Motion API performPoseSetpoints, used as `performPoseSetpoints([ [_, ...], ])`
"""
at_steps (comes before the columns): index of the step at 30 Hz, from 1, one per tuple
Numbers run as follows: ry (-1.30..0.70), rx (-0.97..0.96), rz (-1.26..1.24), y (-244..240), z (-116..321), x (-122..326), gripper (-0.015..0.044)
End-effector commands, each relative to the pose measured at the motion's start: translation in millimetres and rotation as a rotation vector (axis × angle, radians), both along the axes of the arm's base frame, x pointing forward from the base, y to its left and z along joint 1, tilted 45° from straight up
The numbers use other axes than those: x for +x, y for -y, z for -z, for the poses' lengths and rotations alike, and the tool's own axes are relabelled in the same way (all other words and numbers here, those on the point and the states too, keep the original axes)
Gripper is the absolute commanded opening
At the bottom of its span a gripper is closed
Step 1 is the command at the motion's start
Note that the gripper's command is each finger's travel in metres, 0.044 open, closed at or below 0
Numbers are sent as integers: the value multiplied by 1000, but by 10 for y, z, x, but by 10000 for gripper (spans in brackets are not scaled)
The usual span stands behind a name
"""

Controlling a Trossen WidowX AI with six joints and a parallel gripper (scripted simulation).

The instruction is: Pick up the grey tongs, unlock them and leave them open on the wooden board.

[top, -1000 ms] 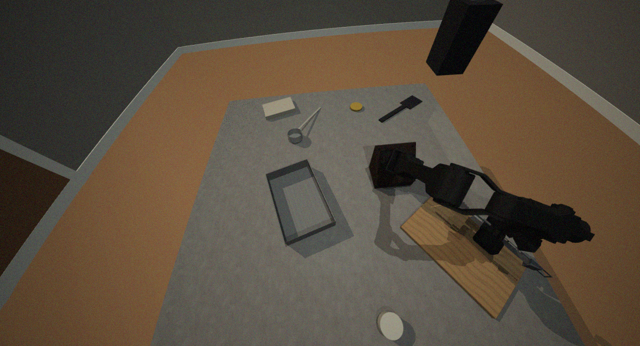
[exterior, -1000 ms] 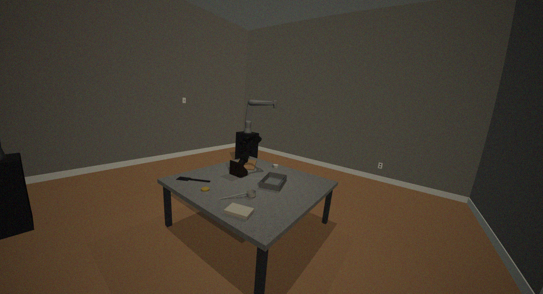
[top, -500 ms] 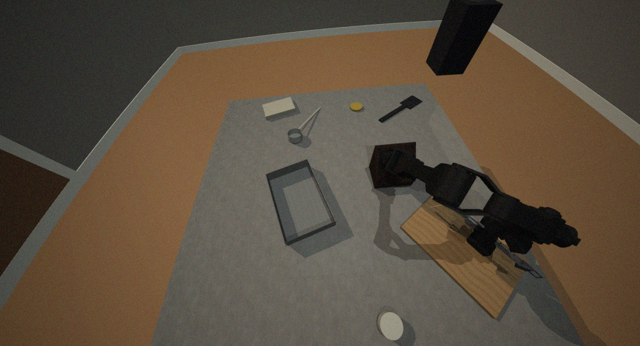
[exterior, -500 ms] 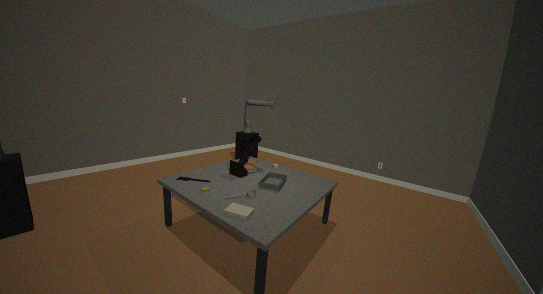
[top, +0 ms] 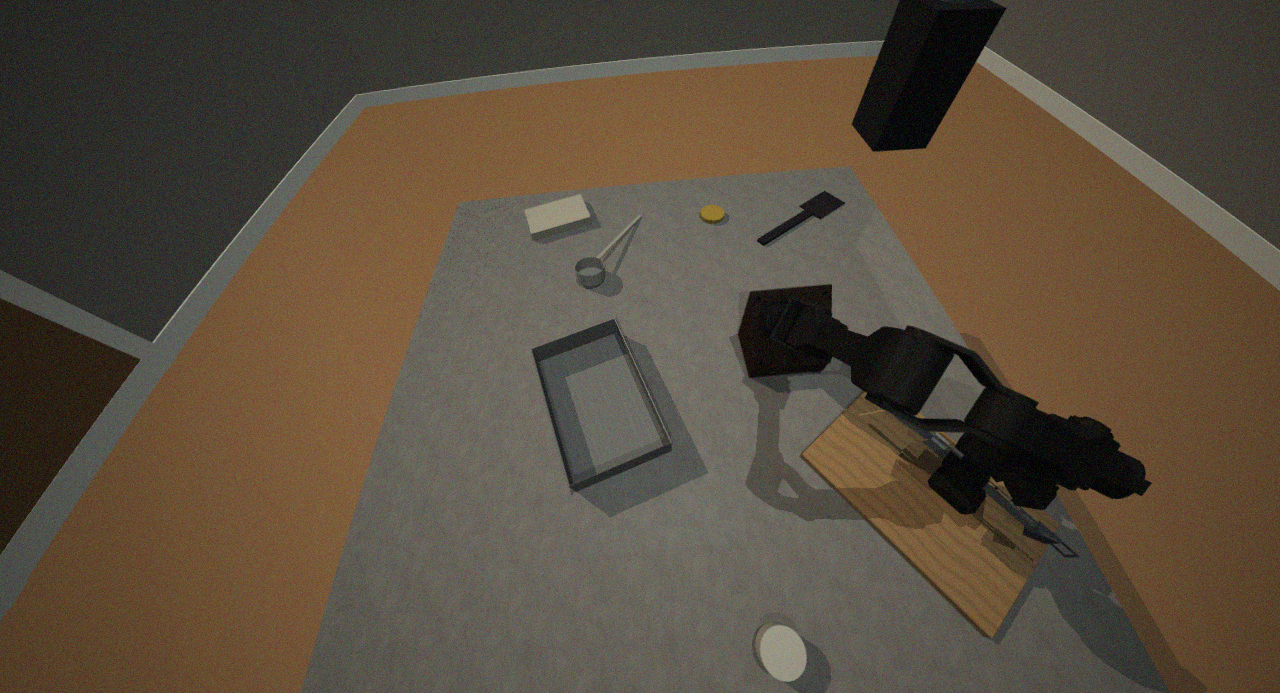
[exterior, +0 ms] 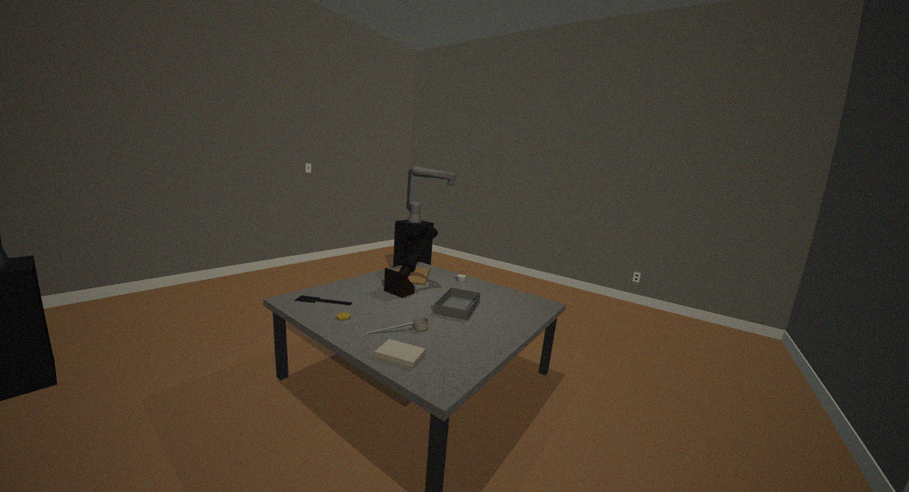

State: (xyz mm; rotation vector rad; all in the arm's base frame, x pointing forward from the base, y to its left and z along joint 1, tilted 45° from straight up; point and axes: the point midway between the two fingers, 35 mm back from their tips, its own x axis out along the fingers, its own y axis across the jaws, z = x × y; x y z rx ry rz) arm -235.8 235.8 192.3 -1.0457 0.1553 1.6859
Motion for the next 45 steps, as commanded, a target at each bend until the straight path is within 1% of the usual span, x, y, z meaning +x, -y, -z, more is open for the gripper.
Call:
performPoseSetpoints([
  [1,0,0,0,0,-1,0,34],
  [16,0,0,0,0,-1,0,427],
  [17,0,0,0,0,-1,0,440],
  [21,-5,3,-1,-9,-90,39,440],
  [24,-5,-1,-1,-41,-350,219,440],
  [28,-3,-3,-2,-12,-864,662,440],
  [32,1,3,-6,170,-1322,1170,440],
  [34,2,5,-7,216,-1390,1259,440],
  [41,2,5,-7,216,-1390,1259,440],
  [45,9,-2,-7,303,-1483,1258,440],
])
